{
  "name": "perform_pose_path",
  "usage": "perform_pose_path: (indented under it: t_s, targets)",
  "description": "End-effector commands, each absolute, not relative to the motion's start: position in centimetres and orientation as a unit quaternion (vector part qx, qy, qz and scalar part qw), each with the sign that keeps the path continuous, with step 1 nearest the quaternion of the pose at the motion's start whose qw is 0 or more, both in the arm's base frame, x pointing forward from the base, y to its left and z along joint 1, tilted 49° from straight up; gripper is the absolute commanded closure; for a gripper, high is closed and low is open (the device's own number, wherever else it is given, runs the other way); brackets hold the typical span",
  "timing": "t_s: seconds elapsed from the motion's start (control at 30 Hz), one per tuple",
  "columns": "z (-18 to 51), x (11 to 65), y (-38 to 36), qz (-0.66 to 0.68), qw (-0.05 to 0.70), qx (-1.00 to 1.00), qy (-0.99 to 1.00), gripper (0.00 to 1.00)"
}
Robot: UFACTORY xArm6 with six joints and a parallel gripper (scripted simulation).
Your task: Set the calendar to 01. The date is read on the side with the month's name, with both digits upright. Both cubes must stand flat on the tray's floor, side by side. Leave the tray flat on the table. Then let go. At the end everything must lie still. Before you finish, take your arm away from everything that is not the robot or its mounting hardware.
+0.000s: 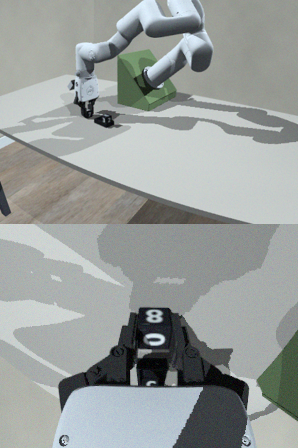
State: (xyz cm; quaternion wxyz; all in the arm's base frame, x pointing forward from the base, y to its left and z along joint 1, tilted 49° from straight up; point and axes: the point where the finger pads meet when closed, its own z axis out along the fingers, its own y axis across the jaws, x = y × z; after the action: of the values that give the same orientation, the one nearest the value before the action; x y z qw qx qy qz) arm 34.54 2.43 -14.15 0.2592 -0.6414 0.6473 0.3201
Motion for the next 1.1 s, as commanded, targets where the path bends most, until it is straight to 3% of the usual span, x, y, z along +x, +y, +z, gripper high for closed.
perform_pose_path:
  t_s: [0.0,0.57,1.07]
  targets:
    - [-13.7,34.7,1.9,0.318,0.260,-0.642,0.648,0.73]
    - [-7.8,35.4,-4.8,0.318,0.260,-0.642,0.648,0.73]
    - [-5.9,35.7,-4.1,0.318,0.259,-0.641,0.648,0.73]
